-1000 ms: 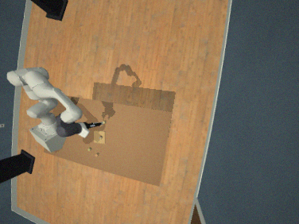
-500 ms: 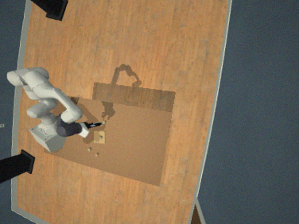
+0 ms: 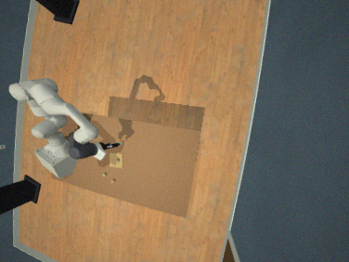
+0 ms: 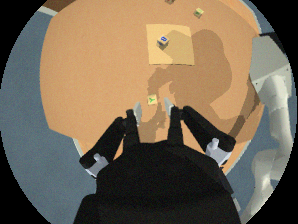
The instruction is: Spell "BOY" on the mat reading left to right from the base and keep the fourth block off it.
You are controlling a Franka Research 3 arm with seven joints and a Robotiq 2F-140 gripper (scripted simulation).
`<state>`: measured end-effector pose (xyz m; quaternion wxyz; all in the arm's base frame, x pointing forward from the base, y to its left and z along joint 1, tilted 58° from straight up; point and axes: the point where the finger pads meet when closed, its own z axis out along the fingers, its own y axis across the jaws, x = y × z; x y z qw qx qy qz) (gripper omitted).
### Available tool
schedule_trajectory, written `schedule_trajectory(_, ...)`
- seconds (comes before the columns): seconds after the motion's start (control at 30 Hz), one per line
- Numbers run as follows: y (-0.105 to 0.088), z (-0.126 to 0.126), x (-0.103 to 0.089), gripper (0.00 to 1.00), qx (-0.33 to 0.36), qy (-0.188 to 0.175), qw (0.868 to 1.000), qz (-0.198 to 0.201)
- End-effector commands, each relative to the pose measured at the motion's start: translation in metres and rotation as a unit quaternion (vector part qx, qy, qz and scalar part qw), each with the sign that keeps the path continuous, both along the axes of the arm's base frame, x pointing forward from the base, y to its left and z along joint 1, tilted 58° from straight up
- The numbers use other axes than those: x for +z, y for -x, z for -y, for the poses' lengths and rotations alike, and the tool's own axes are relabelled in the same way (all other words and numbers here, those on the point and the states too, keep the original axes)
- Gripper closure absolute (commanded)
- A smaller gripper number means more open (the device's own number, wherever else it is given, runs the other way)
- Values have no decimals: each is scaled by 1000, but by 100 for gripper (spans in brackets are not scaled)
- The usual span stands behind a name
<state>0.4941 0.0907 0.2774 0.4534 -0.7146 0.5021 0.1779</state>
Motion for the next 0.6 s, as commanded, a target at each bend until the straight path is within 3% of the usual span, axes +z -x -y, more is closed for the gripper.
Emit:
schedule_trajectory(0.0,-2,-5,-5,63,-1,1,1000,2)
schedule_trajectory(0.57,-7,-22,-16,63,-1,1,1000,2)
